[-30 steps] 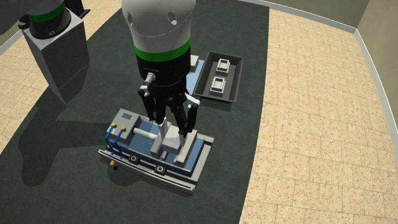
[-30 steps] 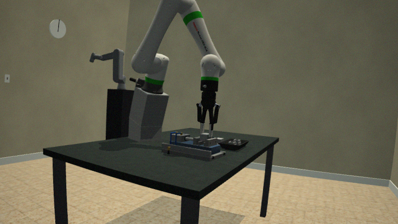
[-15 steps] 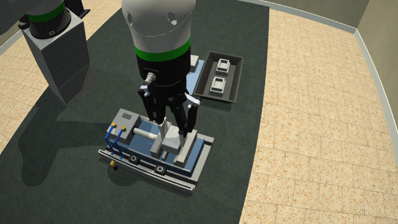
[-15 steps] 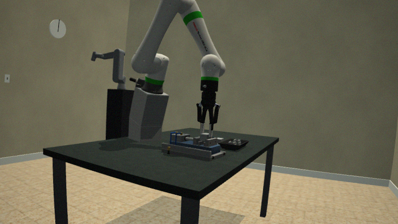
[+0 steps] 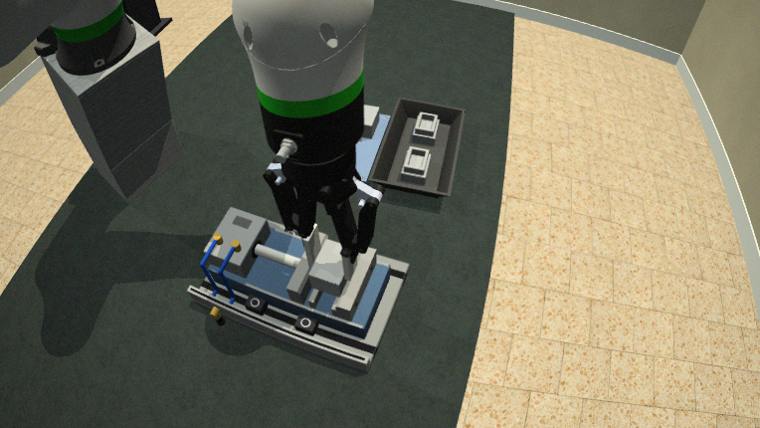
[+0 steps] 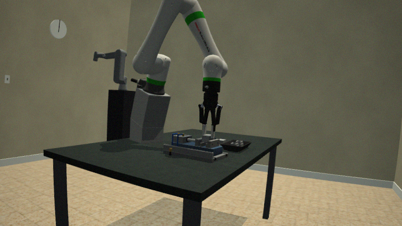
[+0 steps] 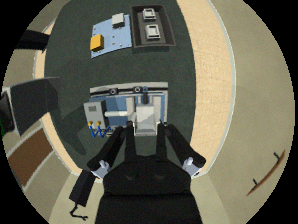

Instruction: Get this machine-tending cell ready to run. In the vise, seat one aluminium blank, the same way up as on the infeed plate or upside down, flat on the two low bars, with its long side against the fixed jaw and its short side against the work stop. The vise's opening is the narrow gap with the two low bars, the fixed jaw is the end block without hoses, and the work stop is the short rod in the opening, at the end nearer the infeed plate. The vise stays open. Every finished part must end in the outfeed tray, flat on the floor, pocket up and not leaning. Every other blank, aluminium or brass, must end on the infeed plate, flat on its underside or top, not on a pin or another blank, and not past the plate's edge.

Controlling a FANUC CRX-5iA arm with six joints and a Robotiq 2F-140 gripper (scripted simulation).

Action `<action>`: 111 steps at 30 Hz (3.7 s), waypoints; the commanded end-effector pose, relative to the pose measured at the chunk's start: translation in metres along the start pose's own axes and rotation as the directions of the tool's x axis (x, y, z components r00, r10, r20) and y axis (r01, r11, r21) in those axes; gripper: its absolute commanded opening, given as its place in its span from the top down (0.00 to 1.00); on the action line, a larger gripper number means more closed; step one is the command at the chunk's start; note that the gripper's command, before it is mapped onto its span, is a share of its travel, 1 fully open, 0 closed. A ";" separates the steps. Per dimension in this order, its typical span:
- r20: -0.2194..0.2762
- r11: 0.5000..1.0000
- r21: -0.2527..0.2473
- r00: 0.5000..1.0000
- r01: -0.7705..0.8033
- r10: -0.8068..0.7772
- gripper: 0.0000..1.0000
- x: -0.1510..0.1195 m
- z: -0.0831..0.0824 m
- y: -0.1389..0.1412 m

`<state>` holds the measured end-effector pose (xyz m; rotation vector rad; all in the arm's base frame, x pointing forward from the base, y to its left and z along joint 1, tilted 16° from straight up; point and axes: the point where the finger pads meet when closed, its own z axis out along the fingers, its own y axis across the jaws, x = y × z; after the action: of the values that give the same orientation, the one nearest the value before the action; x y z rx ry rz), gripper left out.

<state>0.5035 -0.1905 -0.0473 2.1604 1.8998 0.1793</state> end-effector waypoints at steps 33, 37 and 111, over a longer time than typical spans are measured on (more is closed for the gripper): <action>0.000 1.000 0.000 1.000 0.000 0.000 1.00 0.000 0.002 0.000; 0.000 1.000 0.000 1.000 0.000 0.000 1.00 0.000 0.002 0.000; 0.000 1.000 0.000 1.000 0.000 0.000 0.60 0.000 -0.005 0.000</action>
<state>0.5026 -0.1901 -0.0440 2.1603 1.8997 0.1793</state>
